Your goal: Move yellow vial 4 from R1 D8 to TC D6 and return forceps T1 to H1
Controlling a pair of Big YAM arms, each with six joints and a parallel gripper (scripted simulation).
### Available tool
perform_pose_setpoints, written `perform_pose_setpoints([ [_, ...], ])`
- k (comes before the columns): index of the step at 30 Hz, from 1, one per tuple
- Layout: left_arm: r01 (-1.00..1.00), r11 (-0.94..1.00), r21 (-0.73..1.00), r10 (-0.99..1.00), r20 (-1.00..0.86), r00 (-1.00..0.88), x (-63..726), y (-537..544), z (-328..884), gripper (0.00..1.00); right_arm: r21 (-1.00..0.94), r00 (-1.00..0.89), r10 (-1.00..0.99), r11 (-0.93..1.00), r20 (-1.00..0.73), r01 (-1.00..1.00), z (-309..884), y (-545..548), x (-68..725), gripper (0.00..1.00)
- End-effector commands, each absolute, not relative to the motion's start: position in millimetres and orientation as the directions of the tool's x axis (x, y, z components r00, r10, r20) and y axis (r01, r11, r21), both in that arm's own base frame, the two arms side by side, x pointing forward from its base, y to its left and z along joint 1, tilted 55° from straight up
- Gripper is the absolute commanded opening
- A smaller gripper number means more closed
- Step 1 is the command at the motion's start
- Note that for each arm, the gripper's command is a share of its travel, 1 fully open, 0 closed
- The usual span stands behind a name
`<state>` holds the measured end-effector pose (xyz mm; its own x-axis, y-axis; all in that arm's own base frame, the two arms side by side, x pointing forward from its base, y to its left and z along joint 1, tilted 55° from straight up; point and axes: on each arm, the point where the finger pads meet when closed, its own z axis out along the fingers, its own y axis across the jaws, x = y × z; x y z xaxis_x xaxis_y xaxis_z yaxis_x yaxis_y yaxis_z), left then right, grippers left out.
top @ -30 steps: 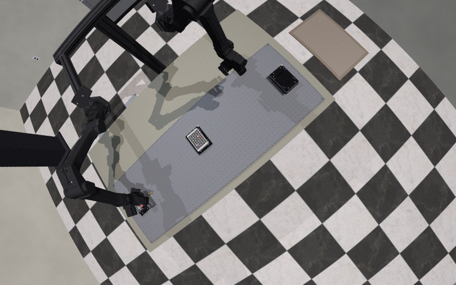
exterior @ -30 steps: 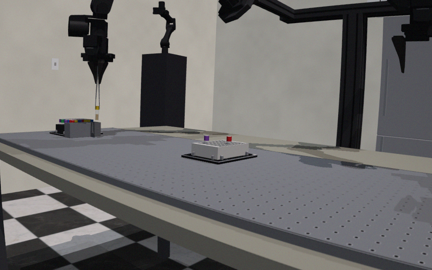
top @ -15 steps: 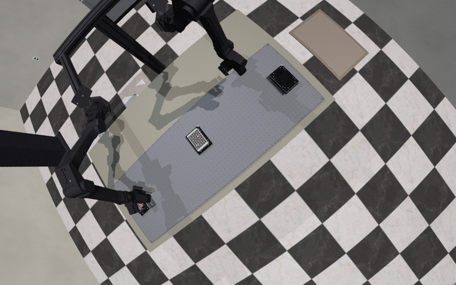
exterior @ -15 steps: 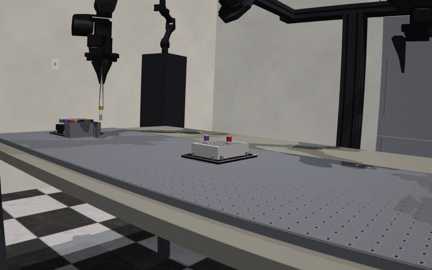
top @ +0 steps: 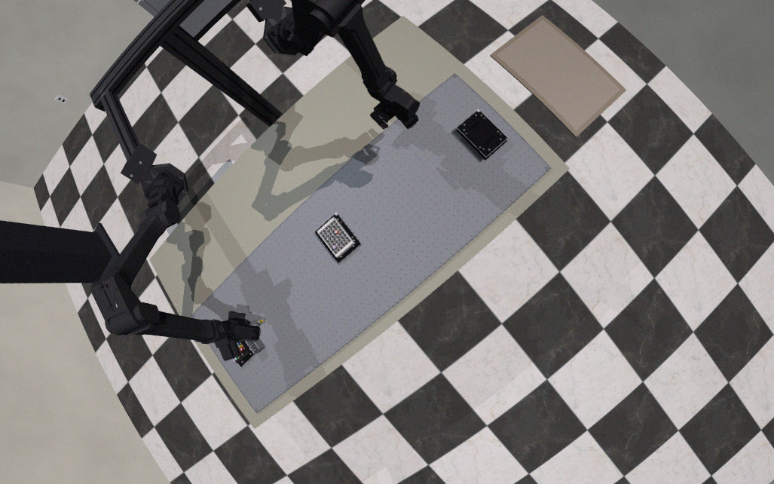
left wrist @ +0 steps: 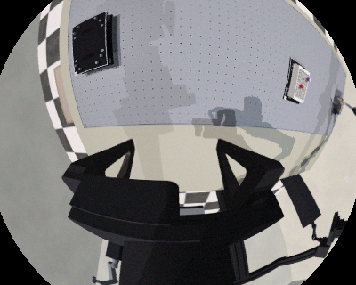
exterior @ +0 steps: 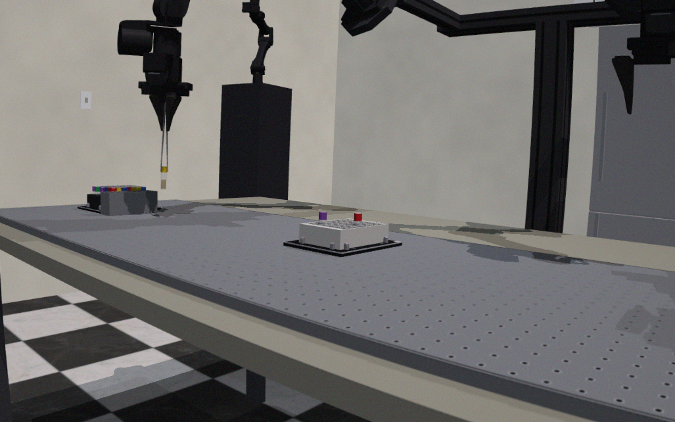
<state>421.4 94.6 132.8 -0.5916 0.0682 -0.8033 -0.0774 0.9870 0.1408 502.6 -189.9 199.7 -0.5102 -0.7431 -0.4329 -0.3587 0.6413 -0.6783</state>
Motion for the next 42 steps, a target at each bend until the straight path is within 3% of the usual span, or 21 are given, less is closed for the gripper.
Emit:
perform_pose_setpoints([
  [1, -0.082, 0.984, 0.159, 0.088, -0.829, -0.552, 424, 98, 150, 1.0, -0.696, -0.488, -0.745, 0.639, -0.455, -0.327, 218, -178, 503, 0.09],
  [42, -0.082, 0.984, 0.159, 0.088, -0.829, -0.552, 424, 98, 150, 1.0, -0.692, -0.486, -0.743, 0.643, -0.46, -0.328, 202, -119, 503, 0.09],
])
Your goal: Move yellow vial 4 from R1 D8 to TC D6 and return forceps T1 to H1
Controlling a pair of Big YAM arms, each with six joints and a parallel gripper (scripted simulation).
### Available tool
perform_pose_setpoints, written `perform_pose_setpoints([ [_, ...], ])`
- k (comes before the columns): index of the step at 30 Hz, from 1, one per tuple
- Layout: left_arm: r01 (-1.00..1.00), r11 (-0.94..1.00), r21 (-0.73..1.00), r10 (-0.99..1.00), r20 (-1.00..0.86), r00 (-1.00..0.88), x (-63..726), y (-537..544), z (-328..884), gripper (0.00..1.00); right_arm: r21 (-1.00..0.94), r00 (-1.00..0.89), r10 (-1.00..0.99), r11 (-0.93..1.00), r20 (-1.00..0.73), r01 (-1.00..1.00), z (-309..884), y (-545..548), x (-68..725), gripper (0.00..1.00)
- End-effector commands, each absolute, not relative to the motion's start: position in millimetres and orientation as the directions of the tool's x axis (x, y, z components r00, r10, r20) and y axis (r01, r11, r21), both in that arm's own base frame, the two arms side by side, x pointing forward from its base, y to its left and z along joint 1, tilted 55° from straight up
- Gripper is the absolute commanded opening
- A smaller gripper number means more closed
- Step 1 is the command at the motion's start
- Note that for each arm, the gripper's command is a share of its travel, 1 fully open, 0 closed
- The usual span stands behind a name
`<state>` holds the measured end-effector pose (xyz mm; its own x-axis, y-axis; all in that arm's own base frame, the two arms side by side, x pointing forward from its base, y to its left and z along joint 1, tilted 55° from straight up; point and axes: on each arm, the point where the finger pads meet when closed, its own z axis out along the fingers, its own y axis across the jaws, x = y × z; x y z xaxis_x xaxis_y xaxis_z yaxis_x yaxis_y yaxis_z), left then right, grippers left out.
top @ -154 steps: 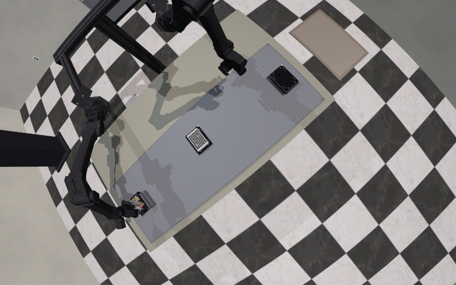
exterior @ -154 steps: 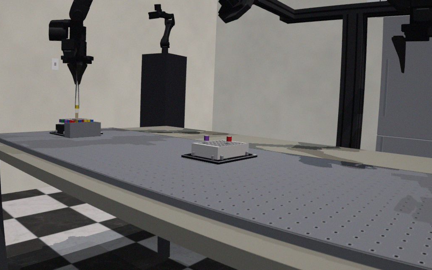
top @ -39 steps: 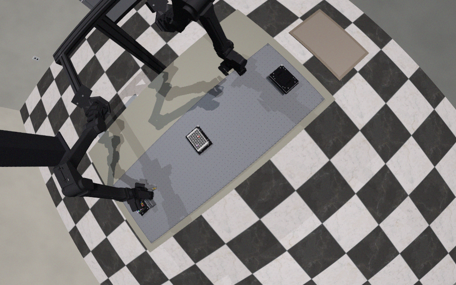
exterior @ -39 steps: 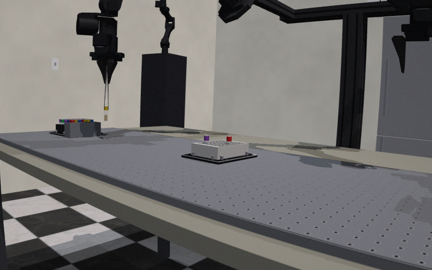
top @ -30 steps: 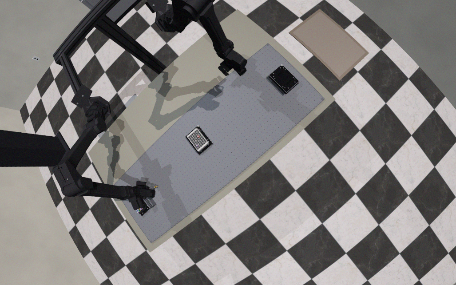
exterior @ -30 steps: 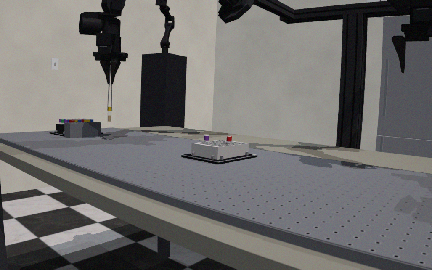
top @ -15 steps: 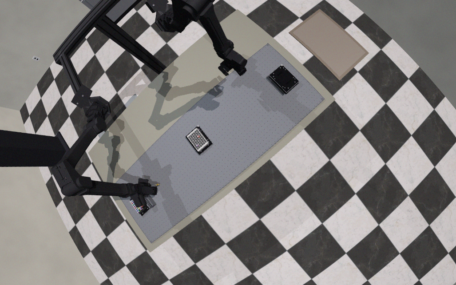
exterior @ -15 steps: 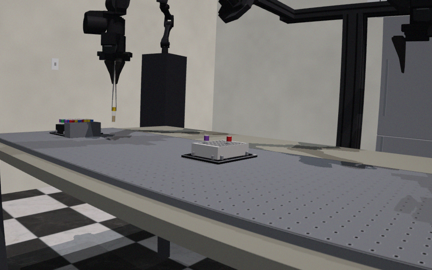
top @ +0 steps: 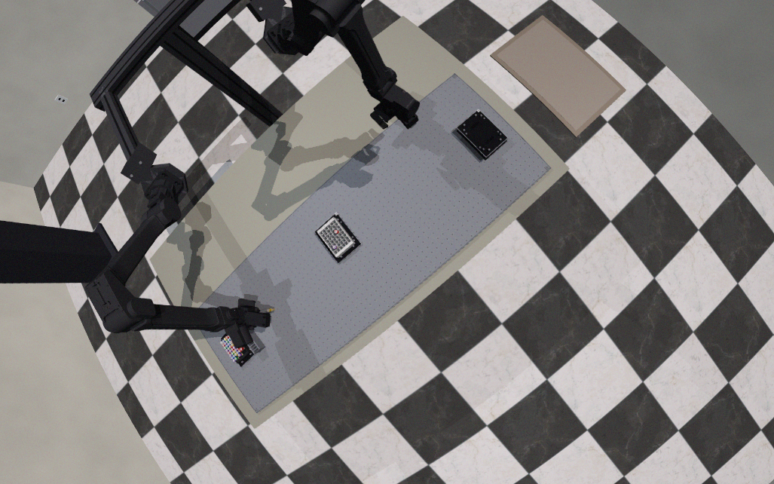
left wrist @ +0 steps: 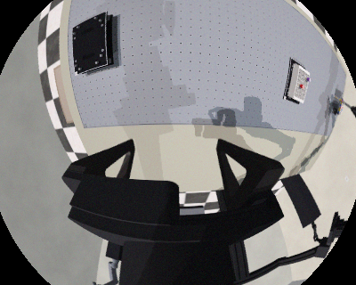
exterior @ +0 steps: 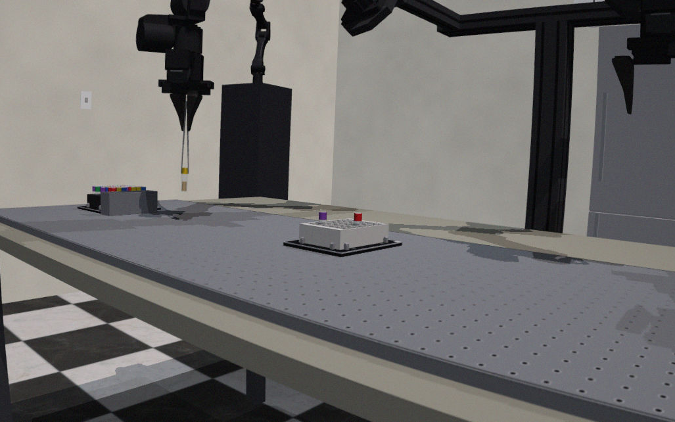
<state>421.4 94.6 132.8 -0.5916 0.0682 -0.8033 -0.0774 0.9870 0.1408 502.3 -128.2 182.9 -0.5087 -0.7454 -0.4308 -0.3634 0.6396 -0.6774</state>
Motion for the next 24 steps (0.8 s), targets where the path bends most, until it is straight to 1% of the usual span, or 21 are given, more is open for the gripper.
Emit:
perform_pose_setpoints([
  [1, -0.082, 0.984, 0.159, 0.088, -0.829, -0.552, 424, 98, 150, 1.0, -0.692, -0.486, -0.743, 0.643, -0.46, -0.328, 201, -117, 503, 0.09],
  [24, -0.082, 0.984, 0.159, 0.088, -0.829, -0.552, 424, 98, 150, 1.0, -0.69, -0.486, -0.742, 0.645, -0.463, -0.328, 193, -86, 503, 0.09],
])
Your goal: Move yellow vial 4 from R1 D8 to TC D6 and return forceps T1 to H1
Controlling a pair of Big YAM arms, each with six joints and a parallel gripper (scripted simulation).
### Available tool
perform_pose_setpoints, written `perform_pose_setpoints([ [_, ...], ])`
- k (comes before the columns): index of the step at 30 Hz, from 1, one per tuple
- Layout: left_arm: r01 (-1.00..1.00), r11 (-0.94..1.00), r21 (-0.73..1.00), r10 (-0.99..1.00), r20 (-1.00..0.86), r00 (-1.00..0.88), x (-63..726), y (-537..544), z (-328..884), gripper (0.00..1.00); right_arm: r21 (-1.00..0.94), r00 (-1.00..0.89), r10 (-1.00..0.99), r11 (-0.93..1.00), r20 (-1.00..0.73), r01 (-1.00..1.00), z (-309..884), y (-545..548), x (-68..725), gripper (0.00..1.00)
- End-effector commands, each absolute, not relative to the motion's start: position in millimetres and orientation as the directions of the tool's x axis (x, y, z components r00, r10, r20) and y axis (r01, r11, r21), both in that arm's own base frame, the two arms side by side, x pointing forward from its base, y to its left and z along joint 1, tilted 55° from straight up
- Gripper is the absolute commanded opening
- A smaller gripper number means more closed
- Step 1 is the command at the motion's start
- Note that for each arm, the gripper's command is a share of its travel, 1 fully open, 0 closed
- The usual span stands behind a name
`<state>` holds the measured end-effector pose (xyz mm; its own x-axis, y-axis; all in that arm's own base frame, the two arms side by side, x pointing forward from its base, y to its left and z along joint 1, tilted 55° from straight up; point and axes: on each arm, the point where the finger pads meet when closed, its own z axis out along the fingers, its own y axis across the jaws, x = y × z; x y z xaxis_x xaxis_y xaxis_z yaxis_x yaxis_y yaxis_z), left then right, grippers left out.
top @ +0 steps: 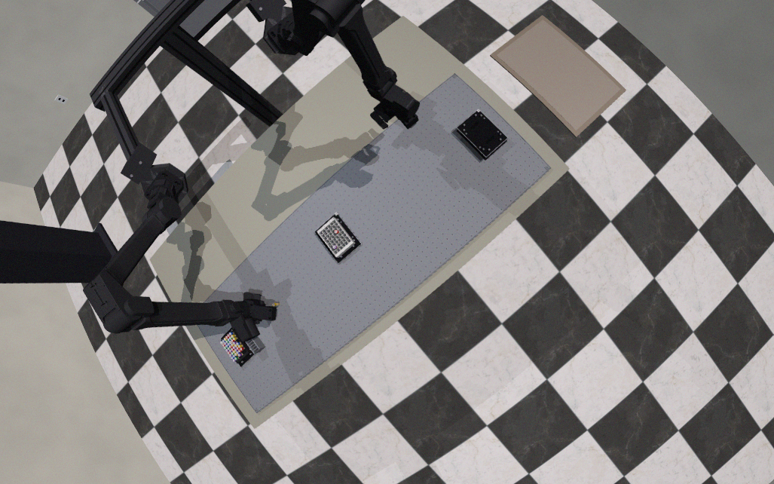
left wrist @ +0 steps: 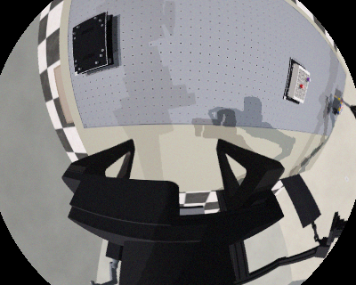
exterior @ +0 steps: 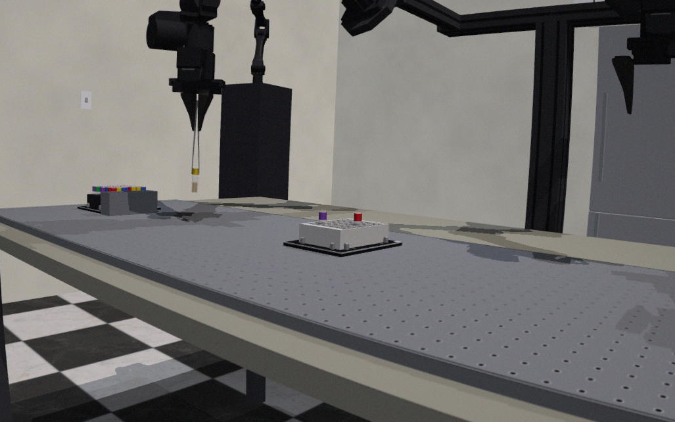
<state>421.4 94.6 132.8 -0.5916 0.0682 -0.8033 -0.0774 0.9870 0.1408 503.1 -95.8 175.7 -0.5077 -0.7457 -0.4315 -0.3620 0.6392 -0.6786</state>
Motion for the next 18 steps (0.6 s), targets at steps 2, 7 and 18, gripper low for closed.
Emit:
perform_pose_setpoints([
  [2, -0.082, 0.984, 0.159, 0.088, -0.829, -0.552, 424, 98, 150, 1.0, -0.69, -0.486, -0.742, 0.645, -0.463, -0.329, 192, -83, 503, 0.09],
  [7, -0.082, 0.984, 0.159, 0.088, -0.829, -0.552, 424, 98, 150, 1.0, -0.69, -0.484, -0.742, 0.646, -0.464, -0.328, 191, -75, 504, 0.09],
  [18, -0.082, 0.984, 0.159, 0.088, -0.829, -0.552, 424, 98, 150, 1.0, -0.687, -0.485, -0.741, 0.647, -0.464, -0.33, 185, -60, 503, 0.09],
])
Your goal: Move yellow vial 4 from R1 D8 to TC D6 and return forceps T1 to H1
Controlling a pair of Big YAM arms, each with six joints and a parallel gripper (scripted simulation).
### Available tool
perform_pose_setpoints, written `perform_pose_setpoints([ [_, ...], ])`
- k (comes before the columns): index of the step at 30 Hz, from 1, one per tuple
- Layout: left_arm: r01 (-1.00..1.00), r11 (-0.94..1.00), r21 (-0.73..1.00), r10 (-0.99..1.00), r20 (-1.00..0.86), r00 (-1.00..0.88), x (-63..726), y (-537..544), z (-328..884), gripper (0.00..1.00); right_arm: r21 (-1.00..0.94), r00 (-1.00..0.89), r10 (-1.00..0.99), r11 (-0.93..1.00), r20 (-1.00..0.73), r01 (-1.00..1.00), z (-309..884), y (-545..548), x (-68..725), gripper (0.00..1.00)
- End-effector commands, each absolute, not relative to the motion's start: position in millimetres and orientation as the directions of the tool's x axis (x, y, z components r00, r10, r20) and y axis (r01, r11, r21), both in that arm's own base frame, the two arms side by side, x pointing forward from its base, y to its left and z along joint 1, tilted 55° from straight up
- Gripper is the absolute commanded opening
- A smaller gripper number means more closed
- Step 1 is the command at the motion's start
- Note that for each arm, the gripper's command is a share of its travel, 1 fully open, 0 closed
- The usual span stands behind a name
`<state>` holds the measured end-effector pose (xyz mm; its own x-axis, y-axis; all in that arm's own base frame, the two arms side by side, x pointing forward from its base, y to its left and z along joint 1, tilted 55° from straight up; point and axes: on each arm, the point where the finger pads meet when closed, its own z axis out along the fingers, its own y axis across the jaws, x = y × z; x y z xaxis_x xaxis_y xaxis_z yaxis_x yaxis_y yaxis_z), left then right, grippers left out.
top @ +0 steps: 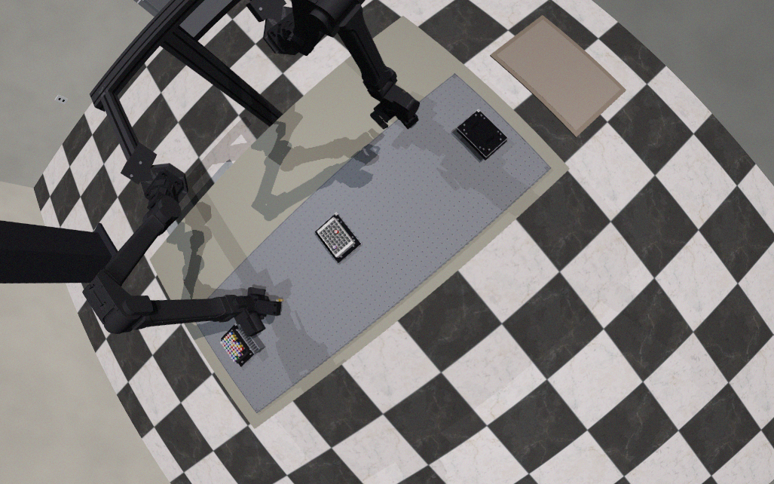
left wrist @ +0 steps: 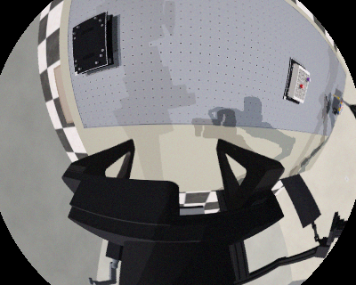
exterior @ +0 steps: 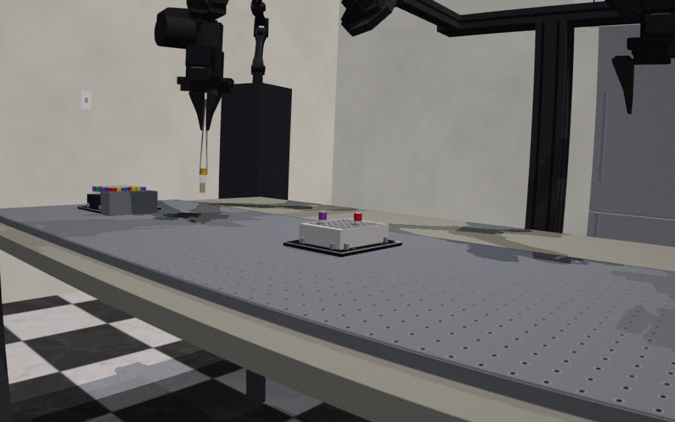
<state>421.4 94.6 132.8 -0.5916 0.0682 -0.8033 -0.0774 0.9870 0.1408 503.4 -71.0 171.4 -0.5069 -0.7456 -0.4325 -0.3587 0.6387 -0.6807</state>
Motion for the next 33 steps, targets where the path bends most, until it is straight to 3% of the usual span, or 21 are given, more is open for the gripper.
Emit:
perform_pose_setpoints([
  [1, -0.082, 0.984, 0.159, 0.088, -0.829, -0.552, 424, 98, 150, 1.0, -0.687, -0.486, -0.741, 0.647, -0.464, -0.331, 185, -59, 503, 0.09],
  [33, -0.082, 0.984, 0.159, 0.088, -0.829, -0.552, 424, 98, 150, 1.0, -0.67, -0.502, -0.74, 0.649, -0.447, -0.36, 156, -13, 507, 0.09],
])
